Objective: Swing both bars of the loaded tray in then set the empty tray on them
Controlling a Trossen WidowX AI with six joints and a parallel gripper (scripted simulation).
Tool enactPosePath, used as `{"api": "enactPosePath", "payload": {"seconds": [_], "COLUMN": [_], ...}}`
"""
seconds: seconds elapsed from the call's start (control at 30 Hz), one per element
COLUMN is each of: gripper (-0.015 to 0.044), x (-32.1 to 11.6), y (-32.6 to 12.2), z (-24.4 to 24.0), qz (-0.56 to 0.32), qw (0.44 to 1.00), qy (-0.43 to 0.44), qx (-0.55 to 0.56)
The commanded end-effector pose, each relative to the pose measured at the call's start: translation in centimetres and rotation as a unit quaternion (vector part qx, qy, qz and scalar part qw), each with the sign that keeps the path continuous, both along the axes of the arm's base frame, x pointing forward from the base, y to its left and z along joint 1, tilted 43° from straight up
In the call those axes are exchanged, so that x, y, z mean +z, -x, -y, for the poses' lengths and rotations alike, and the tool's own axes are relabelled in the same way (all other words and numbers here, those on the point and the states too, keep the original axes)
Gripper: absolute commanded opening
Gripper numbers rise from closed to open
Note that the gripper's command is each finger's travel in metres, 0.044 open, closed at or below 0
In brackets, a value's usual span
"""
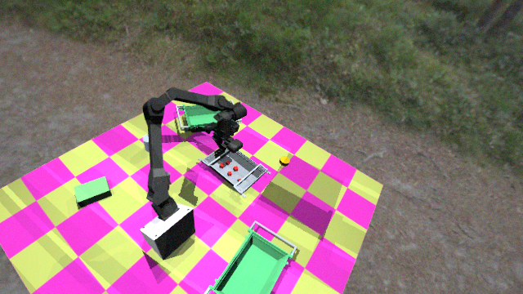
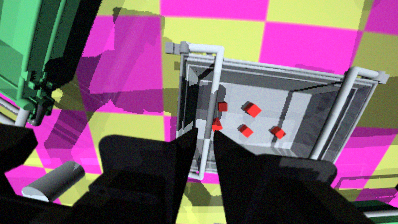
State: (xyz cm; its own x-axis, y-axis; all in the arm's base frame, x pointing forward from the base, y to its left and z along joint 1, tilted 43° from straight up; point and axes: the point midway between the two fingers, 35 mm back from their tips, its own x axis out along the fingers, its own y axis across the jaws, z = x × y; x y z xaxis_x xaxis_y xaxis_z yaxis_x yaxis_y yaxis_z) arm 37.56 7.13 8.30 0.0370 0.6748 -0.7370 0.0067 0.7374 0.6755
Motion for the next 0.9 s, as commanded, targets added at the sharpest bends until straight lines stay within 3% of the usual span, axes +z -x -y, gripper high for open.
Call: {"api": "enactPosePath", "payload": {"seconds": [0.0, 0.53, 0.63, 0.87], "gripper": [0.0084, 0.0084, 0.0005, 0.0000], "x": [-0.11, -0.11, -0.11, -0.11], "y": [0.00, 0.00, 0.00, 0.00], "z": [-0.10, -0.10, -0.10, -0.10], "qz": [-0.001, -0.001, -0.001, -0.001], "qw": [1.000, 1.000, 1.000, 1.000], "qy": [0.000, 0.000, 0.000, 0.000], "qx": [0.001, 0.001, 0.001, 0.001]}}
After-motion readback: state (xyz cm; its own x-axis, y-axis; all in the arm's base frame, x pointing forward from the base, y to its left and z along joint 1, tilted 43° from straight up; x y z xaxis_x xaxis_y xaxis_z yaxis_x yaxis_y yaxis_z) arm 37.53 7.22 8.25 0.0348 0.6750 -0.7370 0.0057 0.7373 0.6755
